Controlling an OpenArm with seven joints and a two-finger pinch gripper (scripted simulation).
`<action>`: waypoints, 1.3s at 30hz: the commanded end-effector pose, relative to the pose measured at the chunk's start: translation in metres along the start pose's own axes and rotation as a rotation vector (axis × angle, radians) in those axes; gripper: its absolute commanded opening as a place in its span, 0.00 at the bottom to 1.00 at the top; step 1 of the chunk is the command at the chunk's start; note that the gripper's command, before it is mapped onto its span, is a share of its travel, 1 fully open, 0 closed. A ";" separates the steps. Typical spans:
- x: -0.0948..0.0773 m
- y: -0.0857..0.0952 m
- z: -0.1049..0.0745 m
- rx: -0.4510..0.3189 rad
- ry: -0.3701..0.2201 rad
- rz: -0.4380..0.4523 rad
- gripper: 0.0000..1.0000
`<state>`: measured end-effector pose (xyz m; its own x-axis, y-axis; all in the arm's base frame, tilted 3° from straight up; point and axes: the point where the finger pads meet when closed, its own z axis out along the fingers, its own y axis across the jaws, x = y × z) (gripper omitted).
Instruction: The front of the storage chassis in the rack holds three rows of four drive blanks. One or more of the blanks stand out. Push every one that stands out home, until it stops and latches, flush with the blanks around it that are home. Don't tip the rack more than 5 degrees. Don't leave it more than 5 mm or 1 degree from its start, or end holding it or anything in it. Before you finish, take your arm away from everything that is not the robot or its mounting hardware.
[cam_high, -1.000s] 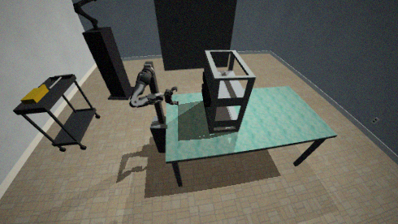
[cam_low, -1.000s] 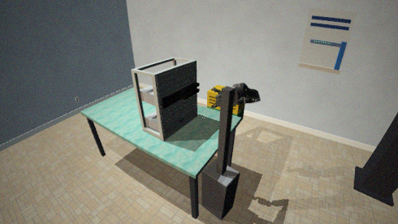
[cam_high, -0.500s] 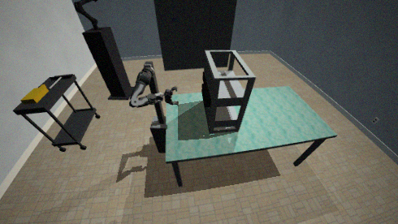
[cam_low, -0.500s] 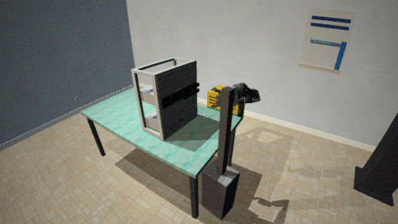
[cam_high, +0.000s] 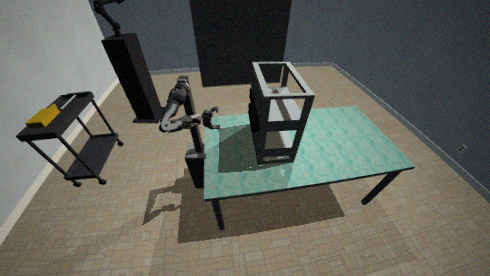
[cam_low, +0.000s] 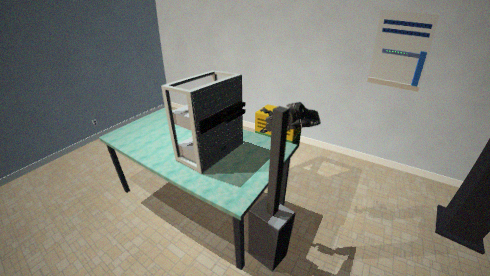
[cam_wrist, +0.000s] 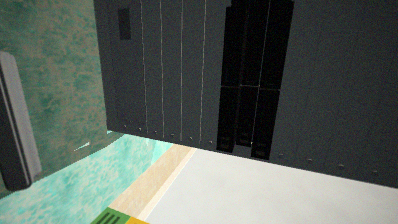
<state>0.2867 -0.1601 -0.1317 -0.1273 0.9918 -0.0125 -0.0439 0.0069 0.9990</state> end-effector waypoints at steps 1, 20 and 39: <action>0.000 0.003 0.000 -0.011 -0.001 -0.001 1.00; -0.006 0.015 0.020 -0.006 -0.005 -0.002 1.00; -0.017 0.050 0.072 -0.006 -0.005 -0.001 1.00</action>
<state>0.3574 -0.1683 -0.0782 -0.1181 0.9929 -0.0125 -0.0557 0.0060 0.9984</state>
